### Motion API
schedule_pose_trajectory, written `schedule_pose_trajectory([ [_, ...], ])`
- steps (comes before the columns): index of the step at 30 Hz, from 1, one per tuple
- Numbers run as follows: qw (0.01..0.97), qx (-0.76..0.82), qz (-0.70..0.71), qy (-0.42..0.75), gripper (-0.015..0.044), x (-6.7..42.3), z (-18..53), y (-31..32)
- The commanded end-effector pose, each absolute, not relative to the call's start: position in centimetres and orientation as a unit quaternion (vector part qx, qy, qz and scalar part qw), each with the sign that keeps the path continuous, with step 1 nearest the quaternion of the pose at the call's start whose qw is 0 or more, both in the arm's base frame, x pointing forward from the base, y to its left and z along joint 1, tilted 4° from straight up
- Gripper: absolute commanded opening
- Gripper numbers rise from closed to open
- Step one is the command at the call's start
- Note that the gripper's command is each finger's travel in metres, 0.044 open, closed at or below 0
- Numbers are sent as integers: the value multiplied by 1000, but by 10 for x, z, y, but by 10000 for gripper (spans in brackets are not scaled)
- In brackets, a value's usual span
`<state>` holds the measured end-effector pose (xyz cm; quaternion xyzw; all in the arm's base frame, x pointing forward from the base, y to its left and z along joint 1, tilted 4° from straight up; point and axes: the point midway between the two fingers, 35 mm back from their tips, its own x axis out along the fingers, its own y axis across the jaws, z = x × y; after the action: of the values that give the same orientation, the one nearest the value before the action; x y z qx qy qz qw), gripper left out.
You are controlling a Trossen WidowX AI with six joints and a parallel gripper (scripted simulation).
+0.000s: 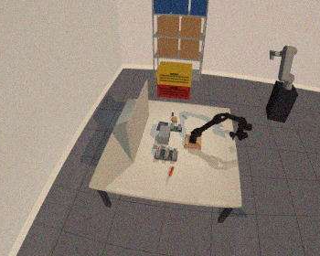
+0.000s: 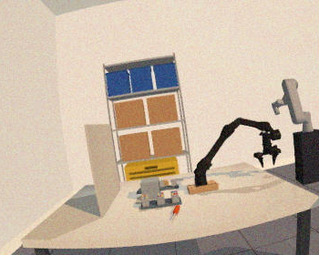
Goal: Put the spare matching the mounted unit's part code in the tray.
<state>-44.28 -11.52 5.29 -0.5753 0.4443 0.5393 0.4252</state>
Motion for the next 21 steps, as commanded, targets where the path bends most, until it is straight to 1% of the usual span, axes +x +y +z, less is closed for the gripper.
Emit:
schedule_pose_trajectory([
  [1,425,-575,539,444,426,-443,53,-115],
  [2,425,-575,539,444,440,-443,53,-115],
  [6,425,-575,539,444,440,-443,53,-115],
  [8,412,-584,549,433,440,-439,55,-127],
  [15,279,-656,628,313,440,-387,76,-232],
  [21,145,-697,678,183,440,-310,94,-317],
])
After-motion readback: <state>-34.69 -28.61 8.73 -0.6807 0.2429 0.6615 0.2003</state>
